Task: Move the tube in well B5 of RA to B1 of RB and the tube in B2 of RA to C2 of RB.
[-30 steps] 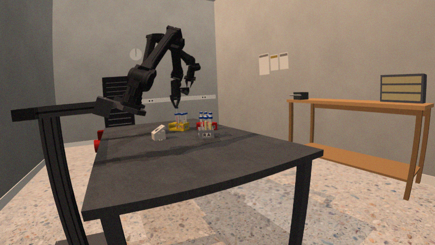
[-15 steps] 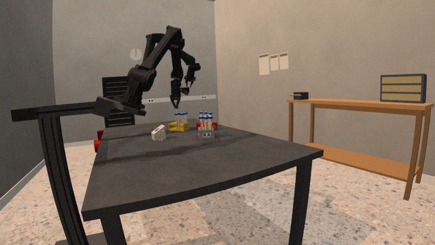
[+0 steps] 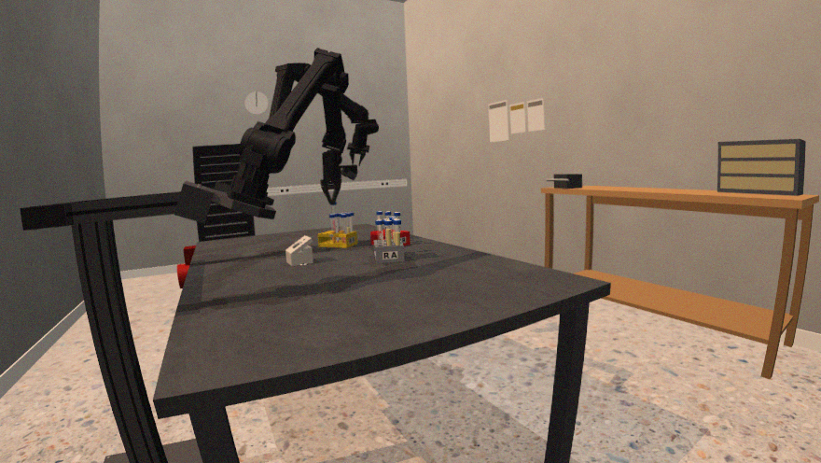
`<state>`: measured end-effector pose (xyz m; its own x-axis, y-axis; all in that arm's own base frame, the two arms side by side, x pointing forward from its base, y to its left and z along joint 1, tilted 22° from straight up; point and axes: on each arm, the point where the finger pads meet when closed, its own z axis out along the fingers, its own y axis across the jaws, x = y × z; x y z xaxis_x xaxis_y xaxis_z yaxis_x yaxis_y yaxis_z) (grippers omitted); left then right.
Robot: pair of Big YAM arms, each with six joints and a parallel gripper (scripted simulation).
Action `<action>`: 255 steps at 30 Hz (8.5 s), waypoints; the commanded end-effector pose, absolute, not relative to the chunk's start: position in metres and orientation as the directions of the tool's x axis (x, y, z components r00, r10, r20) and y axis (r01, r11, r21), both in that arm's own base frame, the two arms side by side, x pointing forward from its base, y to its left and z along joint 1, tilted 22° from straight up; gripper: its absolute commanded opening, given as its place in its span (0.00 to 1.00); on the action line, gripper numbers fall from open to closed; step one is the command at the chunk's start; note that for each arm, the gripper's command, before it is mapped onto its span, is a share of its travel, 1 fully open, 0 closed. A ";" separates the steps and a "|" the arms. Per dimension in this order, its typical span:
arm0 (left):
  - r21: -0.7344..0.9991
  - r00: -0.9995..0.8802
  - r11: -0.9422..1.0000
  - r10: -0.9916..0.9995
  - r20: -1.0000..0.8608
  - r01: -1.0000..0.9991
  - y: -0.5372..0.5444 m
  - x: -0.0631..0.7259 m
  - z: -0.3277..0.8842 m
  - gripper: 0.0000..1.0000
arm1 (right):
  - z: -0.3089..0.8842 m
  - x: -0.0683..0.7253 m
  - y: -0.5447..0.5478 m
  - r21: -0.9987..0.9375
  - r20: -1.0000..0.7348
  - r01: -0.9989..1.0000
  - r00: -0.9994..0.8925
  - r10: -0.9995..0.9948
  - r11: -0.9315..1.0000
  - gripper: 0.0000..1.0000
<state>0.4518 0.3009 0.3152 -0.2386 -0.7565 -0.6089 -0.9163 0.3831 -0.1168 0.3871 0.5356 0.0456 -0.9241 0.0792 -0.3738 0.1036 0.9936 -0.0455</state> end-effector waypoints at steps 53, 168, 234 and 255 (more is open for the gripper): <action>-0.141 -0.216 0.385 -0.745 -0.631 -0.912 0.304 0.456 0.335 0.30 | 0.033 0.409 0.554 -0.004 -0.390 0.103 -0.916 0.093 0.995 0.00; -0.141 -0.216 0.385 -0.745 -0.631 -0.912 0.304 0.456 0.335 0.30 | 0.056 0.400 0.564 0.023 -0.401 0.093 -0.911 0.094 0.995 0.30; -0.141 -0.216 0.385 -0.745 -0.631 -0.912 0.304 0.456 0.335 0.30 | 0.125 0.440 0.354 0.153 -0.364 0.486 -0.782 0.506 0.861 0.30; -0.141 -0.216 0.385 -0.745 -0.631 -0.912 0.304 0.456 0.335 0.30 | 0.161 0.526 0.357 0.138 -0.364 0.464 -0.798 0.481 0.875 0.30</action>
